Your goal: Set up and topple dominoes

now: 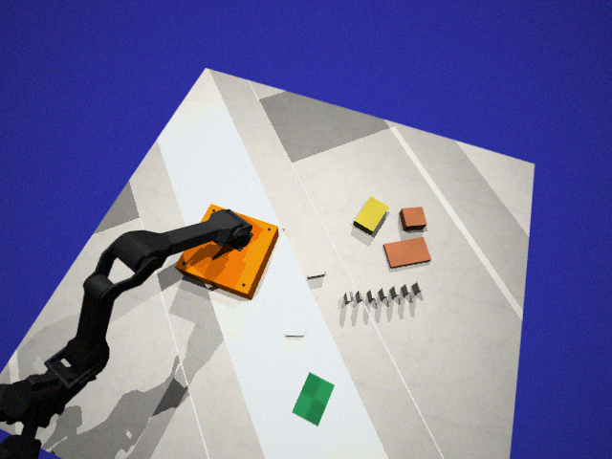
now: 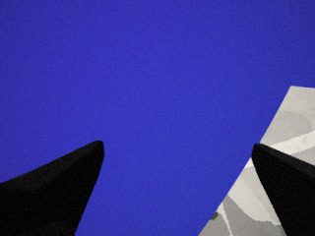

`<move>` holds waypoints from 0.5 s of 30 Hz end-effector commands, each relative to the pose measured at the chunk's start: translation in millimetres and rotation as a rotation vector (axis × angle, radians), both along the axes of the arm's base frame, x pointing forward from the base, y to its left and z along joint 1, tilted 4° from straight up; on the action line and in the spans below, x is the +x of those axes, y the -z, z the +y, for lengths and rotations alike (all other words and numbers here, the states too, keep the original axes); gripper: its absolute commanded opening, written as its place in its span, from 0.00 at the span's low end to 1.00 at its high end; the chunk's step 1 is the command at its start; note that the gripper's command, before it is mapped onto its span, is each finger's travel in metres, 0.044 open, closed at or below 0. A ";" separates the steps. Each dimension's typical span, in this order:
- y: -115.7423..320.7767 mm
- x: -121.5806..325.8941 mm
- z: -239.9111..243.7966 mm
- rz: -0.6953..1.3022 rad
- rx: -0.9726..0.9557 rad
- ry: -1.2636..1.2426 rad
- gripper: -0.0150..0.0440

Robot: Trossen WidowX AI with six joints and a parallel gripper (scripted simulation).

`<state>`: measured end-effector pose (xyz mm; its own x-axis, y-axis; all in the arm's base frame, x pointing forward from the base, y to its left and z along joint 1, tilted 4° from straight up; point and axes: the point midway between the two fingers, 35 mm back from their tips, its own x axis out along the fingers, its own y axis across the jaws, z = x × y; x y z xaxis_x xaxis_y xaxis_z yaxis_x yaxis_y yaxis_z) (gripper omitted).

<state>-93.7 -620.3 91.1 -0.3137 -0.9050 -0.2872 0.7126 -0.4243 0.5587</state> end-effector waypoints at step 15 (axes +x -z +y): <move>26.9 300.9 109.6 0.364 0.391 -0.756 1.00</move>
